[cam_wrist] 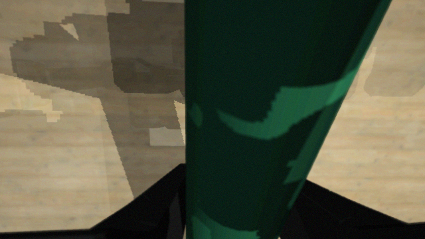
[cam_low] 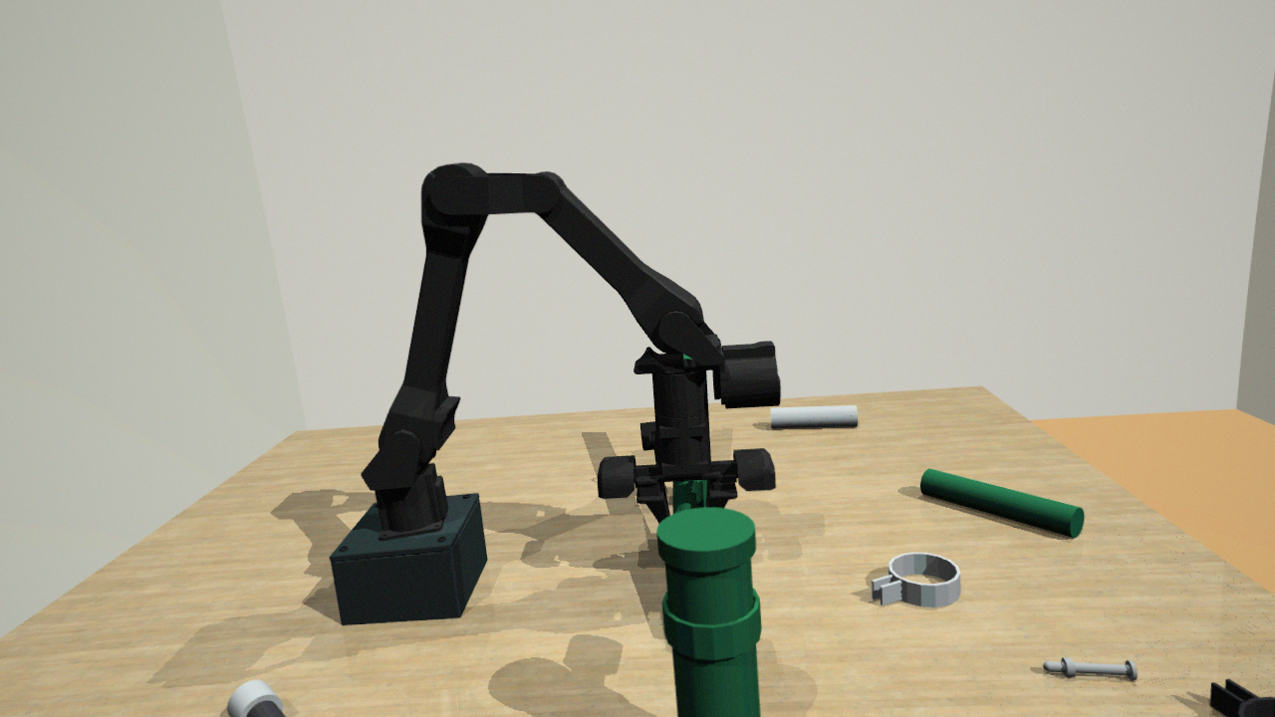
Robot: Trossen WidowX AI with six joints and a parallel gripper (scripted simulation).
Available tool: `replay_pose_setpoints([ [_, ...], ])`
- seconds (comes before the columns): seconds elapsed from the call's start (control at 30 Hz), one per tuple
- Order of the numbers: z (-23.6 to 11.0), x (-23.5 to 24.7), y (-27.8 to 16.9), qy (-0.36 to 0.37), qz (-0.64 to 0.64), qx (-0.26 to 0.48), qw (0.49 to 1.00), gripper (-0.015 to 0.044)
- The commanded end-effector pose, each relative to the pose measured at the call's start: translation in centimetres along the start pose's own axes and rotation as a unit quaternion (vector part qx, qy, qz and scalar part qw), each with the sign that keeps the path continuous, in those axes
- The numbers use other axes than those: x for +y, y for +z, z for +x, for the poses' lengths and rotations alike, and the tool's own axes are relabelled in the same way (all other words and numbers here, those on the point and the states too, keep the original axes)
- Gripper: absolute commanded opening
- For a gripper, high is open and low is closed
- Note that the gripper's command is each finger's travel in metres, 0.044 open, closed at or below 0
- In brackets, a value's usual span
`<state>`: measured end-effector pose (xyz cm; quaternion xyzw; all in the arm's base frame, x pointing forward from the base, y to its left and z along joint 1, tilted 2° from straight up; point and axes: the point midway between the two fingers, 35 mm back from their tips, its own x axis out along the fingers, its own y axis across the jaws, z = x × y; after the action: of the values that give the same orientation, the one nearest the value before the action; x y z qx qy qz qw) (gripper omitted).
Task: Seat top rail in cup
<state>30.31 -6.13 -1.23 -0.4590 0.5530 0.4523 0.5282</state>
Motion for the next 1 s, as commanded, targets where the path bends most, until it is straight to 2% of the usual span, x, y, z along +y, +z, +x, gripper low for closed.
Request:
replay_pose_setpoints([
  [0.0, -1.3, -0.5, -0.9, -0.006, -0.006, 0.028, 1.000, 0.0000],
  [0.33, -7.0, -1.1, -5.1, -0.007, -0.020, 0.162, 0.987, 0.0000],
  [0.97, -6.5, -0.9, -4.7, -0.003, -0.020, 0.154, 0.988, 0.0000],
])
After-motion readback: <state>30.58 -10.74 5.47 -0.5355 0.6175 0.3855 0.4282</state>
